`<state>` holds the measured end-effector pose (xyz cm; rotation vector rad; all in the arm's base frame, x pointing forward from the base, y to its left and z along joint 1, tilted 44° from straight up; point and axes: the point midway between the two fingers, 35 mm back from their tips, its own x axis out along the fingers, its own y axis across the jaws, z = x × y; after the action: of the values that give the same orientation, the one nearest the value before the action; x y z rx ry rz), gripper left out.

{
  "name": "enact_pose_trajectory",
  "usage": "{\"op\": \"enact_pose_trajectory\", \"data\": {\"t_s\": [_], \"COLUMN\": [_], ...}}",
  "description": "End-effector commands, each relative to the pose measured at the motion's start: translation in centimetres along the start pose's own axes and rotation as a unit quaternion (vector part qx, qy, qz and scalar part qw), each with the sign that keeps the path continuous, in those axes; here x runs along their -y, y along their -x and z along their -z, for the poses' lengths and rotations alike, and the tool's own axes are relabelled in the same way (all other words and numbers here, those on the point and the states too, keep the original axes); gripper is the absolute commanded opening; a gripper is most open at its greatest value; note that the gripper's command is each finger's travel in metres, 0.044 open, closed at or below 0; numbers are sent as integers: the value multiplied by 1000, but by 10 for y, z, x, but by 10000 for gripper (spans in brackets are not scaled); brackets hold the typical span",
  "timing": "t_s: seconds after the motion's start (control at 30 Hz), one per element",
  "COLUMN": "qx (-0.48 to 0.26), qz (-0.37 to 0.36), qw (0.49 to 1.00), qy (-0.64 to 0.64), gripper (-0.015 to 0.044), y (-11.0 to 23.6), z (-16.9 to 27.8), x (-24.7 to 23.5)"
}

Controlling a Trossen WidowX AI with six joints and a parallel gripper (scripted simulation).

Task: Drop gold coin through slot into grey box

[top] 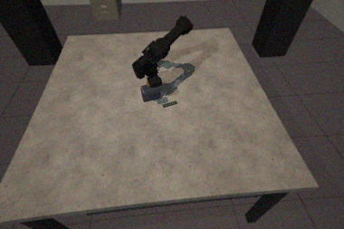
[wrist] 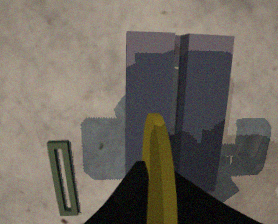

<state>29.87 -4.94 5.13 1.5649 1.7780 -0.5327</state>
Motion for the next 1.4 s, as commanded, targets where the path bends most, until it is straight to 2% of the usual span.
{"op": "enact_pose_trajectory", "data": {"t_s": [0.0, 1.37], "qx": [-3, -2], "qz": [4, 0], "qw": [1000, 1000], "qy": [0, 4], "gripper": [0, 0], "y": [-3, -3], "z": [-7, -11], "x": [10, 21]}}
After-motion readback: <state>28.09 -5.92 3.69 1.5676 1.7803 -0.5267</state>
